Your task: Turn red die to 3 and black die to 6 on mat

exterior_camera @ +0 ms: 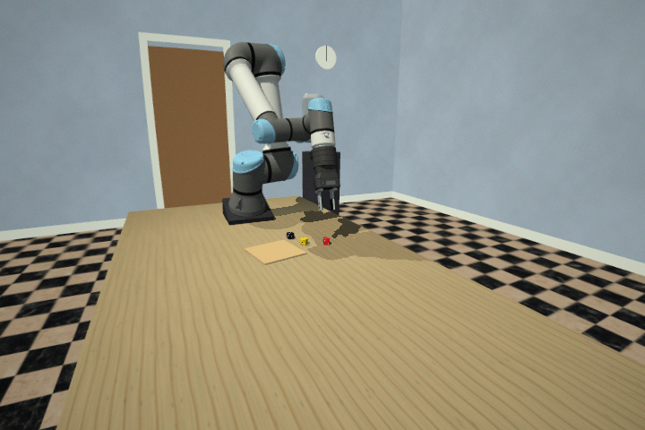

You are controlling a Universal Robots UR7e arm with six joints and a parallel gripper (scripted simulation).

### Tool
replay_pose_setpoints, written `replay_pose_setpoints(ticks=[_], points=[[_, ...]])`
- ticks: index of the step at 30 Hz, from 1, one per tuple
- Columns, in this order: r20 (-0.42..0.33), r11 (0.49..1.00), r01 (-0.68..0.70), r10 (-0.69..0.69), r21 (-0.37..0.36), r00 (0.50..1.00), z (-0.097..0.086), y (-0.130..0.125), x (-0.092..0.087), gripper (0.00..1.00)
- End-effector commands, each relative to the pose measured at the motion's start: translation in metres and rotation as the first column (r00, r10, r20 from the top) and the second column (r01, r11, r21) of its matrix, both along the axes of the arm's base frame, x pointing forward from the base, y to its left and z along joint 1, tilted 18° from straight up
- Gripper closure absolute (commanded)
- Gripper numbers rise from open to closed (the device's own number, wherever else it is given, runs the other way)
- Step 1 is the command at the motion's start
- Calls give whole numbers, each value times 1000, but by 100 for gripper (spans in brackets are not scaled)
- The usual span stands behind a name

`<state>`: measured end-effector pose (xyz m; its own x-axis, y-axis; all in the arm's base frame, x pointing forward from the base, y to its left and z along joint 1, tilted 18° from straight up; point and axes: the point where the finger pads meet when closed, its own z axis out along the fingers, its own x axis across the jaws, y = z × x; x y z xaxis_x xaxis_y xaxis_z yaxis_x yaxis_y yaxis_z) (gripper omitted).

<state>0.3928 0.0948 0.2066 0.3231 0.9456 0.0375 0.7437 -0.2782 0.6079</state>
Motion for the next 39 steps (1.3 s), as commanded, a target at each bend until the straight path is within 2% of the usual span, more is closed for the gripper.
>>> replay_pose_setpoints(ticks=[1, 16, 32, 33, 39], points=[[-112, 999, -6, 10, 41, 994, 4, 0, 0, 30], [-284, 994, 1, 29, 105, 959, 13, -2, 5, 30], [-316, 993, 4, 34, 117, 948, 15, -3, 7, 30], [-316, 993, 4, 34, 117, 948, 15, -3, 7, 0], [-316, 993, 4, 34, 117, 948, 15, -3, 7, 0]])
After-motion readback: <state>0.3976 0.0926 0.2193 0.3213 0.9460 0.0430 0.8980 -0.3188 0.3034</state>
